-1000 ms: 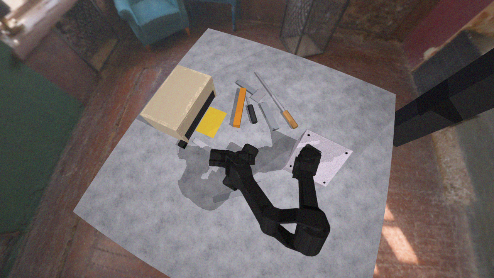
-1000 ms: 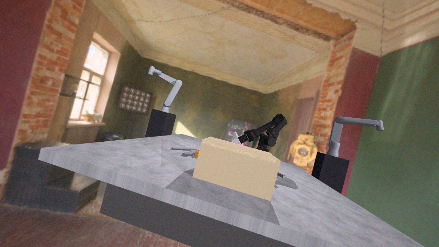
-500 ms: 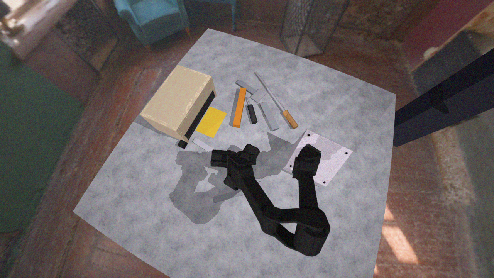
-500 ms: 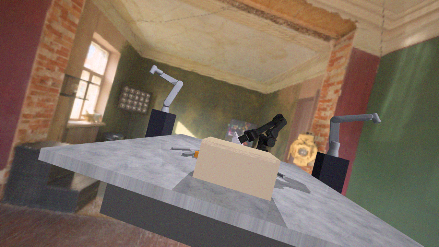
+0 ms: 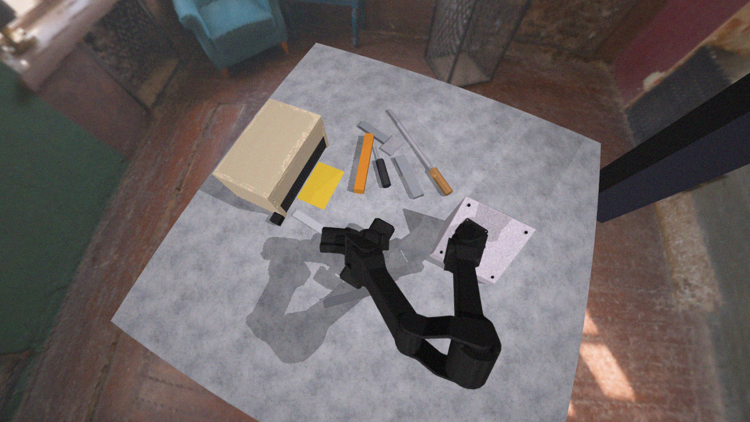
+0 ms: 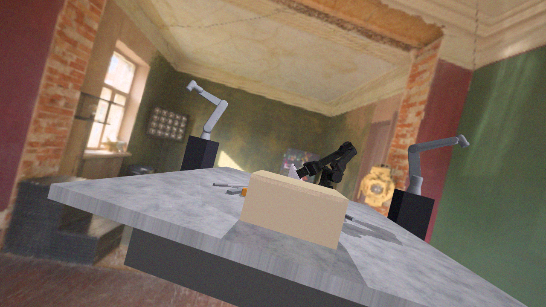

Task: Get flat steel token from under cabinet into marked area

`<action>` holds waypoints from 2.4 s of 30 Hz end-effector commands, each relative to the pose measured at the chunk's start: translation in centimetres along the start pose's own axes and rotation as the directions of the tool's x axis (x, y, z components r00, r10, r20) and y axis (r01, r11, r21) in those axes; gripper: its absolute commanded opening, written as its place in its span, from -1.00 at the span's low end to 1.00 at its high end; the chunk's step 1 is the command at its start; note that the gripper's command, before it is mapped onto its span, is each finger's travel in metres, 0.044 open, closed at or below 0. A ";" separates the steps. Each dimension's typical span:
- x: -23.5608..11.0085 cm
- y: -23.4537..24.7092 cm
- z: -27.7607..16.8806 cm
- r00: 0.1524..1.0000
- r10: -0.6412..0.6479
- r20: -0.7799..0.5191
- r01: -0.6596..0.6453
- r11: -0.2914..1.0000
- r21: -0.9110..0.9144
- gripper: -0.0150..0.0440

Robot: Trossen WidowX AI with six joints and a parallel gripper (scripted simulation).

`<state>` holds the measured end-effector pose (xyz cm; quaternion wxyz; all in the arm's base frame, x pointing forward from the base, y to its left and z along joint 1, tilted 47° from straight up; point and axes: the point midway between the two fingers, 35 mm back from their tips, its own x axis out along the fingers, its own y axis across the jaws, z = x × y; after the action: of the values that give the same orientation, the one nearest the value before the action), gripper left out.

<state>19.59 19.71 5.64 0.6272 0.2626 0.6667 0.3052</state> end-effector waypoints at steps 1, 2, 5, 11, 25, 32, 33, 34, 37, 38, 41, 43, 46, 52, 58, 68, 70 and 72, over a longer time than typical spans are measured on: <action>-0.1 0.0 0.0 1.000 0.002 0.000 -0.002 1.000 -0.003 -0.49; -0.1 -0.1 0.0 1.000 0.001 0.000 -0.001 1.000 -0.002 -0.49; -0.2 -0.4 -0.1 1.000 -0.002 0.000 0.002 1.000 0.001 -0.49; -0.2 -0.4 0.3 1.000 -0.002 0.000 0.002 1.000 0.001 -0.49; -0.2 -0.4 1.9 1.000 -0.003 0.000 0.003 1.000 0.001 -0.49; -0.2 -0.5 2.7 1.000 -0.004 0.000 0.004 1.000 0.000 -0.49; -0.2 -0.5 2.9 1.000 -0.004 0.000 0.004 1.000 0.000 -0.49; -0.2 -0.5 3.0 1.000 -0.004 0.000 0.004 1.000 0.000 -0.49; -0.2 -0.5 3.4 1.000 -0.004 0.001 0.004 1.000 0.000 -0.49; -0.2 -0.5 3.5 1.000 -0.004 0.001 0.004 1.000 0.000 -0.49; -0.2 -0.5 3.8 1.000 -0.004 0.001 0.004 1.000 0.000 -0.49; -0.2 -0.5 4.1 1.000 -0.004 0.001 0.004 1.000 0.000 -0.49; -0.1 -0.5 4.5 1.000 -0.004 0.001 0.004 1.000 0.000 -0.49; -0.1 -0.5 5.2 1.000 -0.004 0.001 0.004 1.000 0.000 -0.49; -0.1 -0.5 5.9 1.000 -0.004 0.002 0.004 1.000 -0.001 -0.49; -0.1 -0.5 7.1 1.000 -0.004 0.002 0.004 1.000 -0.001 -0.49; -0.1 -0.5 7.3 1.000 -0.004 0.002 0.004 1.000 -0.001 -0.49; -0.1 -0.5 7.5 1.000 -0.004 0.002 0.004 1.000 -0.001 -0.49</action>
<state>26.52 19.80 5.11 0.6286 0.2605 0.6675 0.3023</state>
